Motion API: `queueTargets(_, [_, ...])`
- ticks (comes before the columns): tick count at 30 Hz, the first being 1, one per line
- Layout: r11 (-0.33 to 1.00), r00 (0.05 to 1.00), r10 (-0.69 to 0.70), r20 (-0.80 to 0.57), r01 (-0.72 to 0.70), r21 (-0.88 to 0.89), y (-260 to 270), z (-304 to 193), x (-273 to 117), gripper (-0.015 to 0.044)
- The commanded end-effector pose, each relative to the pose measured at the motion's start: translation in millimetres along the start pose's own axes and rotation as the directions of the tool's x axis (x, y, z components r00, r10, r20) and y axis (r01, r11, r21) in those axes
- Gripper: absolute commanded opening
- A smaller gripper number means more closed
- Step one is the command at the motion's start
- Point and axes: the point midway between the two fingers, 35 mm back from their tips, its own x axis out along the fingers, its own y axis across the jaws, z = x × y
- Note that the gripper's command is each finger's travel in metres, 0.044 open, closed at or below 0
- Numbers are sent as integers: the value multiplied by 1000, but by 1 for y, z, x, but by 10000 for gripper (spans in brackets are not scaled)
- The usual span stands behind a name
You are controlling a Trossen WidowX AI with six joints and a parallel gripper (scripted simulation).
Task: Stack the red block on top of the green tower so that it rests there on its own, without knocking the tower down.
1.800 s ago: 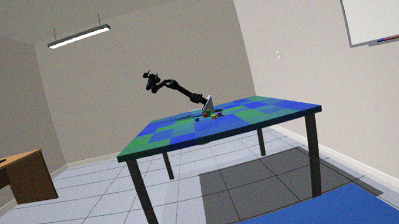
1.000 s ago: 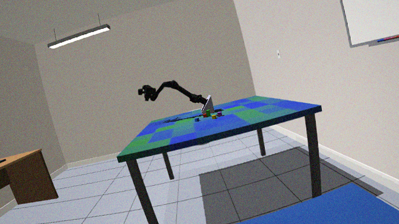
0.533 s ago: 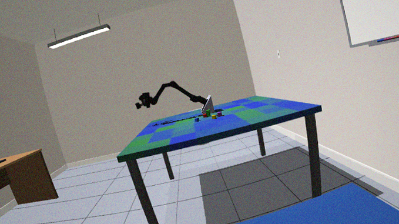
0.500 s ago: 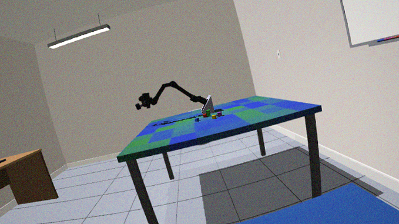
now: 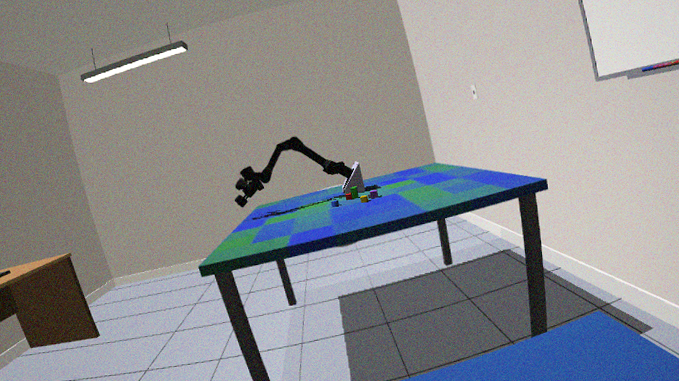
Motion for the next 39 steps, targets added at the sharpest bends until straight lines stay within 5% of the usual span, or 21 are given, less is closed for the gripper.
queueTargets(1, [986,989,125,-76,-133,-102,35,-28,-28,440])
queueTargets(13, [773,841,449,-301,-535,-341,110,-103,-146,440])
queueTargets(23, [375,628,601,-494,-767,-520,127,-163,-262,440])
queueTargets(31, [-43,448,628,-636,-796,-603,105,-207,-352,440])
queueTargets(39, [-439,295,595,-747,-660,-610,64,-240,-430,440])
